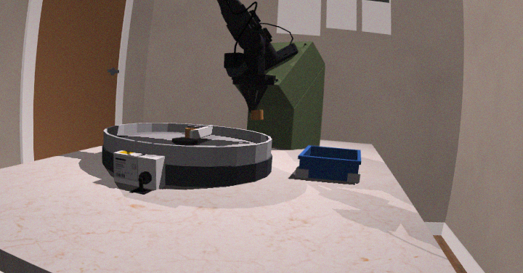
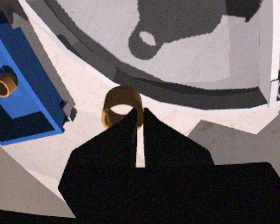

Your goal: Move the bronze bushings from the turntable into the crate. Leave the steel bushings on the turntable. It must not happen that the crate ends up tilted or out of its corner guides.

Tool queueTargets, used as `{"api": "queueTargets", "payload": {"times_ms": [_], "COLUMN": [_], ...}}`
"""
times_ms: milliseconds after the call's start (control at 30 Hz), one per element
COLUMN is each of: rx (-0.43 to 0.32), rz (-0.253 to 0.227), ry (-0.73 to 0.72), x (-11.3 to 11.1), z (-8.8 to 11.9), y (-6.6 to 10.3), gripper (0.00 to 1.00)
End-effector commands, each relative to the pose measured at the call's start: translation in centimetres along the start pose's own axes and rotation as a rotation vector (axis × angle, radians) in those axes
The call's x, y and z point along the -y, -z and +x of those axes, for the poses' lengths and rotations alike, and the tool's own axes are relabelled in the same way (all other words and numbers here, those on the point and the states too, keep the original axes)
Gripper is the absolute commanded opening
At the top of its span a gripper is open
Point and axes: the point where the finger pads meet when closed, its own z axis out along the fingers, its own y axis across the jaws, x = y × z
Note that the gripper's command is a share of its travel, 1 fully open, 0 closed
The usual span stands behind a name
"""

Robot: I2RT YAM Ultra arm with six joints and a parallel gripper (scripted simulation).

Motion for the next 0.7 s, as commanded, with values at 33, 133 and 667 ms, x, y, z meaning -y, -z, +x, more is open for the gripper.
{"api": "queueTargets", "payload": {"times_ms": [33,133,667], "rx": [0.024,0.025,0.028], "rz": [0.036,0.035,0.032], "ry": [-0.05,-0.05,-0.049], "x": [-3.8,-6.5,-16.1], "z": [0.7,1.9,5.9], "y": [0.1,0.0,-0.3], "gripper": [0.0,0.0,0.0]}}
